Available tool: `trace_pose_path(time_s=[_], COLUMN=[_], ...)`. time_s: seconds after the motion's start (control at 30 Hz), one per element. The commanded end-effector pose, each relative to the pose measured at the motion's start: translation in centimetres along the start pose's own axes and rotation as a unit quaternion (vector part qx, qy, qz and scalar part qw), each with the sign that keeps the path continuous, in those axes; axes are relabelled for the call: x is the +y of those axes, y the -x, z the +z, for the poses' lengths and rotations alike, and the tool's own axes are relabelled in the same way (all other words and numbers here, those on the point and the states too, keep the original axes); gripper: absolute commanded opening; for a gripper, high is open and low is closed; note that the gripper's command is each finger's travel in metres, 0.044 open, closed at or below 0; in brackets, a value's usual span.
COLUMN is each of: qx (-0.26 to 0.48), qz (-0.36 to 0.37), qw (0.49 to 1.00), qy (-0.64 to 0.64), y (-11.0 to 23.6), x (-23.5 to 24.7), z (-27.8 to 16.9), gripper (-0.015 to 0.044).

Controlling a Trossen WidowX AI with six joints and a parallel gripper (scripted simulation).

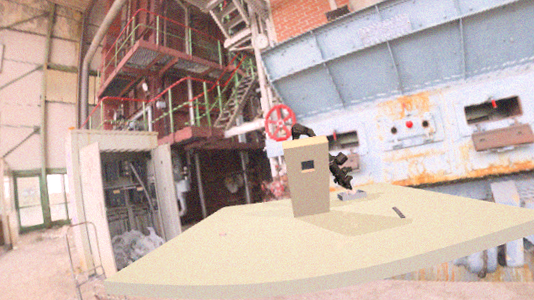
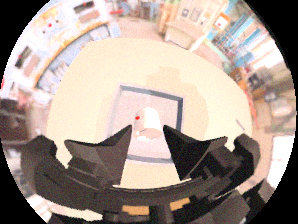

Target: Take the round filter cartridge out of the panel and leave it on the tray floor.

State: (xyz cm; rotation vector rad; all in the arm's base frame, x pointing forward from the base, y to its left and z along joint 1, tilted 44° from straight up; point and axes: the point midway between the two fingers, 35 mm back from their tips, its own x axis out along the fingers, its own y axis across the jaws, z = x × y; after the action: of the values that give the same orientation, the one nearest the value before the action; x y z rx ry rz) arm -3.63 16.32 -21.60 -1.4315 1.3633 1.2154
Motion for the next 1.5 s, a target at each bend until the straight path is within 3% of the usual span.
trace_pose_path(time_s=[0.0, 0.13, 0.3, 0.5, 0.6, 1.47], qx=[-0.001, -0.001, -0.001, 0.000, -0.004, -0.004], qz=[0.000, 0.000, 0.000, 0.000, 0.002, 0.002], qw=[1.000, 1.000, 1.000, 1.000, 1.000, 1.000], qy=[0.000, 0.000, 0.000, 0.000, -0.001, -0.001], y=[0.0, 0.0, 0.7, 6.1, 4.9, 4.9], x=[0.0, 0.0, 0.0, 0.0, 0.1, 0.1], z=[0.1, 0.1, 0.6, 3.6, 3.1, 3.1], gripper=[0.0341, 0.0440, 0.0440, 0.0440, 0.0440, 0.0440])
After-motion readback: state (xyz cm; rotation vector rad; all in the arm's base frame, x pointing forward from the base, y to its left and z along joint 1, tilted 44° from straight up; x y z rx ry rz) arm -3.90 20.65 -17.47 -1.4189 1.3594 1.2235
